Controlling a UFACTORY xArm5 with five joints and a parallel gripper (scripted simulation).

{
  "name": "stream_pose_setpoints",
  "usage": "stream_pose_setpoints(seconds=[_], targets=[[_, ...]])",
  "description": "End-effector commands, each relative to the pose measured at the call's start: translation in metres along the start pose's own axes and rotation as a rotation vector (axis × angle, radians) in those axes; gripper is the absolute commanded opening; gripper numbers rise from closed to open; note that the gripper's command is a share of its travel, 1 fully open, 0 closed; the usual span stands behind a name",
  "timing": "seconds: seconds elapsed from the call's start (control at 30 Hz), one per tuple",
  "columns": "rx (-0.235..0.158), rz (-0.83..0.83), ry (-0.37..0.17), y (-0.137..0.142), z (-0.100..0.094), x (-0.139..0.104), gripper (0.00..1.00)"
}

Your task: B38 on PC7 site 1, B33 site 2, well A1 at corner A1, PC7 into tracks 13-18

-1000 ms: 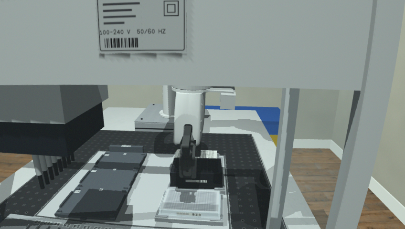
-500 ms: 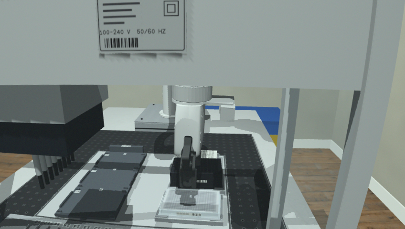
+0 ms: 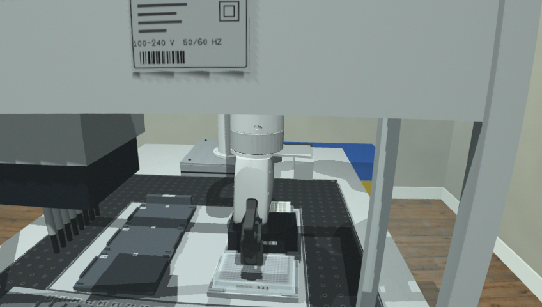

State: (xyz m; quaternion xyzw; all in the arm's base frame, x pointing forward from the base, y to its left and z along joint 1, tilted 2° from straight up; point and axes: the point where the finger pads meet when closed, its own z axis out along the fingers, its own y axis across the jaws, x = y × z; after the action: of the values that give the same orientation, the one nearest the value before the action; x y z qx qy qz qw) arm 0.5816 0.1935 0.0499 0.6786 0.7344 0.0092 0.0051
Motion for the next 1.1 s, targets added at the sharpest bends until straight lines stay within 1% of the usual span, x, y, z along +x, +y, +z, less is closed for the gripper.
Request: stream_pose_setpoints(seconds=[0.0, 0.4, 0.77, 1.07], targets=[[-0.002, 0.0, 0.016, 0.002, 0.002, 0.0, 1.0], [-0.002, 0.0, 0.016, 0.002, 0.022, 0.001, 1.0], [-0.002, 0.0, 0.016, 0.002, 0.022, 0.001, 1.0], [-0.002, 0.0, 0.016, 0.002, 0.027, 0.001, 1.0]])
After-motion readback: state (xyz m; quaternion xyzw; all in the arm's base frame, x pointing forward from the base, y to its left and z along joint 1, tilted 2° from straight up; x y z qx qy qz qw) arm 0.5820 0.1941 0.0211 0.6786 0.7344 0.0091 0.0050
